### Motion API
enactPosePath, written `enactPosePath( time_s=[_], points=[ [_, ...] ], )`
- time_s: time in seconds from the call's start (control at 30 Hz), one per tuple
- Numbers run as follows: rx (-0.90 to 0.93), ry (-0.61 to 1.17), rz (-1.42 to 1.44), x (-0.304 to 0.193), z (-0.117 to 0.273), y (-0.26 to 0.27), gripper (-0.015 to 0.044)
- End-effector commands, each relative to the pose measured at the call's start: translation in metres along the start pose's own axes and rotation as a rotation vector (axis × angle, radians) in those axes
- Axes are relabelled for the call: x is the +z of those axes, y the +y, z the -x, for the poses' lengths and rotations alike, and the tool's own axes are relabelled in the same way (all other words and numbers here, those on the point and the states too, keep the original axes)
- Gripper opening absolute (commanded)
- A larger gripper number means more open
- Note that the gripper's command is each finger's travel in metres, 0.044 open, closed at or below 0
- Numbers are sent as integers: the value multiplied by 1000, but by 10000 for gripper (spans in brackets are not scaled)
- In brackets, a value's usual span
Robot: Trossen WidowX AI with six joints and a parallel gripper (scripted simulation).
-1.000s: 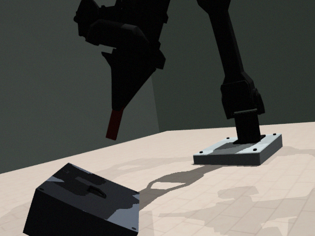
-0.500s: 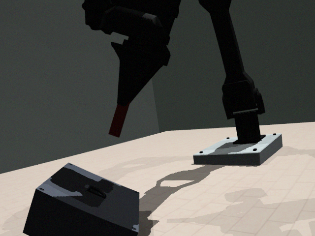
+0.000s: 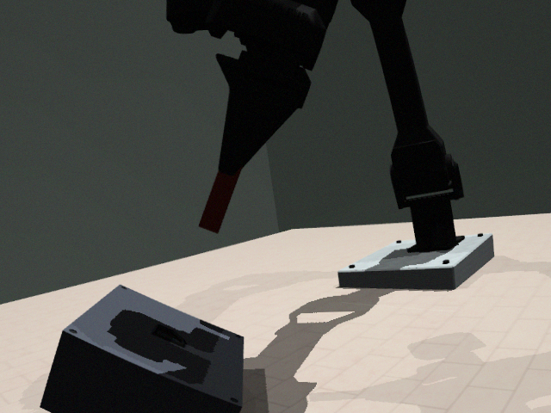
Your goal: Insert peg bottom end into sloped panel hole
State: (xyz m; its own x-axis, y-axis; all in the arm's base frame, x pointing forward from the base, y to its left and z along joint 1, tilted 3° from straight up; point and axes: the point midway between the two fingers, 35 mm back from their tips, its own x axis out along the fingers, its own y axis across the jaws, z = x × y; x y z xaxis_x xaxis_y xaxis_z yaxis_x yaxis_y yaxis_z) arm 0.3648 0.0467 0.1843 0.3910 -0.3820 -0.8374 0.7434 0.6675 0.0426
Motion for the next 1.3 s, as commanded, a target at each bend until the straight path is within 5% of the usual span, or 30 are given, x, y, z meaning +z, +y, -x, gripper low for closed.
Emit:
enactPosePath(
  time_s=[0.0, 1.27],
  points=[
    [12, -16, 19, -1, 4, 6, 0],
    [34, -50, 59, -5, -47, 19, 0]
  ],
)
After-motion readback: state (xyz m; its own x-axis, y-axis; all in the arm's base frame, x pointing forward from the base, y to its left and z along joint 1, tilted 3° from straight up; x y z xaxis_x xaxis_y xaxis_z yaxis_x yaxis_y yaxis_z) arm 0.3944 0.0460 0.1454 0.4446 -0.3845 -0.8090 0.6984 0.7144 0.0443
